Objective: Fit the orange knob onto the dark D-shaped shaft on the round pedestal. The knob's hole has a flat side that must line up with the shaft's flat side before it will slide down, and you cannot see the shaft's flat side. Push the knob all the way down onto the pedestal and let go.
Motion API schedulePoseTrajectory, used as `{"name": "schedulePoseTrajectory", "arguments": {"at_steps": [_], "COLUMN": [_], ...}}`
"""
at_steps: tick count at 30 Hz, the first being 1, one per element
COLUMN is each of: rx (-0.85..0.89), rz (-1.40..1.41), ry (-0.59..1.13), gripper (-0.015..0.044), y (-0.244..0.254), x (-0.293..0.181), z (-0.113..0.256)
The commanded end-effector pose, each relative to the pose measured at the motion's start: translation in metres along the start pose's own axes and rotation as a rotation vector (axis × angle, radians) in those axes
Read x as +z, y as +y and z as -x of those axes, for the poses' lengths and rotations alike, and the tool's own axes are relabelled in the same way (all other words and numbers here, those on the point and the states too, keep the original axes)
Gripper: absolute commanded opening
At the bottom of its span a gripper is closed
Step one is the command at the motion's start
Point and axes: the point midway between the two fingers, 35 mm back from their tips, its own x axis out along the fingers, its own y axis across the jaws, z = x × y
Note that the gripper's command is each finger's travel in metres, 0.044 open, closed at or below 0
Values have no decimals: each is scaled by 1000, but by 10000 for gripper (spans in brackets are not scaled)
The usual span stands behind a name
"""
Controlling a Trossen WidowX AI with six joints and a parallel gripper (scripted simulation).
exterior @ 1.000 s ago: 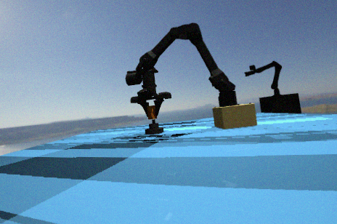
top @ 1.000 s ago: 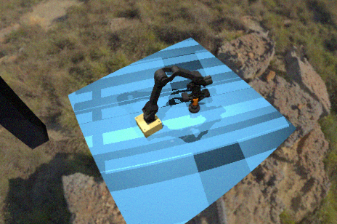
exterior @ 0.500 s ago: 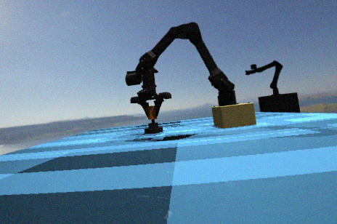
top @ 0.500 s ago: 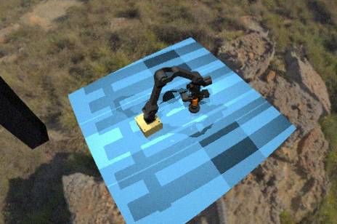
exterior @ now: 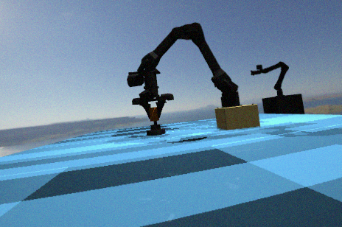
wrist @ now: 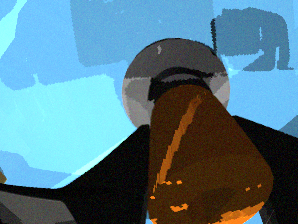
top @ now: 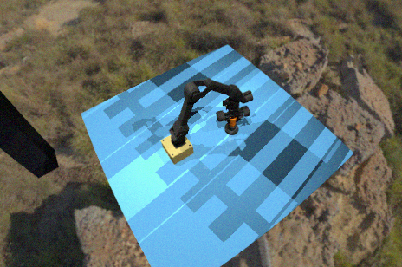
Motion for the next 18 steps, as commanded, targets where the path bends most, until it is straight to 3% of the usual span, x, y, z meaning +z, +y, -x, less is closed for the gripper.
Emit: {"name": "schedulePoseTrajectory", "arguments": {"at_steps": [1,10,18], "rx": [1,0,0], "rz": [6,205,215], "ry": [-4,-4,-4], "gripper": [0,0,0], "y": [1,-1,-1], "x": [0,1,1], "z": [3,6,3]}}
